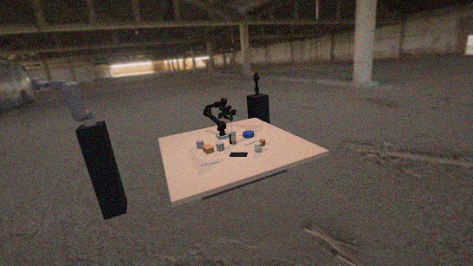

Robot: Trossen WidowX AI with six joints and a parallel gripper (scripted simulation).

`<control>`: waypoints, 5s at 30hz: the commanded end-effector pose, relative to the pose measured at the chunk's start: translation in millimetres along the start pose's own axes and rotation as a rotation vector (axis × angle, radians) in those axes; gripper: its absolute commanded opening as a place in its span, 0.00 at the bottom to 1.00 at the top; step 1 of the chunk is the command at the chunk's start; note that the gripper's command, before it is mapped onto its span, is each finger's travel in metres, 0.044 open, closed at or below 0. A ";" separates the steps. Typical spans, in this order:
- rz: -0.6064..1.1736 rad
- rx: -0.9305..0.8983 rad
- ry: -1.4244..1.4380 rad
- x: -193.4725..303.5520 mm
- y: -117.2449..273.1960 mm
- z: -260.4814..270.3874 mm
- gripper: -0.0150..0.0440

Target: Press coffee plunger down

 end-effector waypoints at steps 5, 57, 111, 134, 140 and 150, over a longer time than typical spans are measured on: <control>0.018 -0.003 0.006 16.0 -9.5 3.4 0.45; 0.017 -0.002 0.007 76.9 -53.0 14.0 0.45; 0.016 -0.002 0.007 67.8 -60.3 13.1 0.45; 0.016 -0.002 0.007 65.5 -63.3 12.8 0.45; 0.016 -0.002 0.007 64.8 -64.3 12.6 0.45; 0.015 -0.002 0.007 63.7 -66.0 12.3 0.45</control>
Point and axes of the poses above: the point midway between the two fingers, 35 mm back from their tips, its own y axis back along the fingers, its own z axis across the jaws, x = y × z, the point moved 4 cm from there along y, back along the fingers, and after that the axes turned 11 degrees about y, right-handed, at the moved point
